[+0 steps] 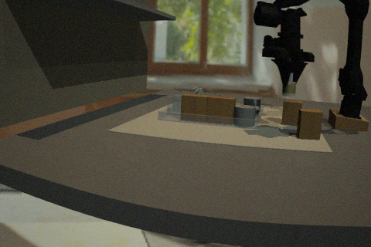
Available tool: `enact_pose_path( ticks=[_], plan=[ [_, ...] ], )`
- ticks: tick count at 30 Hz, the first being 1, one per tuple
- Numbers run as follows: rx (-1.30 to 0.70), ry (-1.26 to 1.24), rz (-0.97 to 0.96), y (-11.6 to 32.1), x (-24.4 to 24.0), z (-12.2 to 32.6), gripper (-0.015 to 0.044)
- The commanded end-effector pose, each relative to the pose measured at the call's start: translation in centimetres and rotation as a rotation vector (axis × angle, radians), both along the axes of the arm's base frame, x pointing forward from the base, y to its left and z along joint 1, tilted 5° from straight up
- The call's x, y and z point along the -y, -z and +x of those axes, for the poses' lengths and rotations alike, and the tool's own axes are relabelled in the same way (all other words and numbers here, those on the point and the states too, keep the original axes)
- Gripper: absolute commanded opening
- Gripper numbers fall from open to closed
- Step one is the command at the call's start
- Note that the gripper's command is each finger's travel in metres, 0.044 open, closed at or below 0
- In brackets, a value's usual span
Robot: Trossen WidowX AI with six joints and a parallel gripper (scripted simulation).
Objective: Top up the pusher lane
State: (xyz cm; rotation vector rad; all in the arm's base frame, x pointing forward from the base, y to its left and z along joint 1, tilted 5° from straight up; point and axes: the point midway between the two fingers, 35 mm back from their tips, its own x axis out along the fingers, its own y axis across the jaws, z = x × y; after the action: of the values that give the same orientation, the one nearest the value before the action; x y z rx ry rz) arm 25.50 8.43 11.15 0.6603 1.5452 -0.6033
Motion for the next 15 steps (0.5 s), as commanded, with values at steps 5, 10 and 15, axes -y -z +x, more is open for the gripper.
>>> enact_pose_path(
  ticks=[5, 10, 15],
  plan=[
    [0.012, -0.172, 0.002, 1.3, 2.5, 1.7, 0.0000],
    [0.018, -0.283, 0.006, 2.2, 4.3, 2.6, 0.0000],
    [0.022, -0.387, 0.007, 3.1, 6.0, 3.2, 0.0000]
  ],
)
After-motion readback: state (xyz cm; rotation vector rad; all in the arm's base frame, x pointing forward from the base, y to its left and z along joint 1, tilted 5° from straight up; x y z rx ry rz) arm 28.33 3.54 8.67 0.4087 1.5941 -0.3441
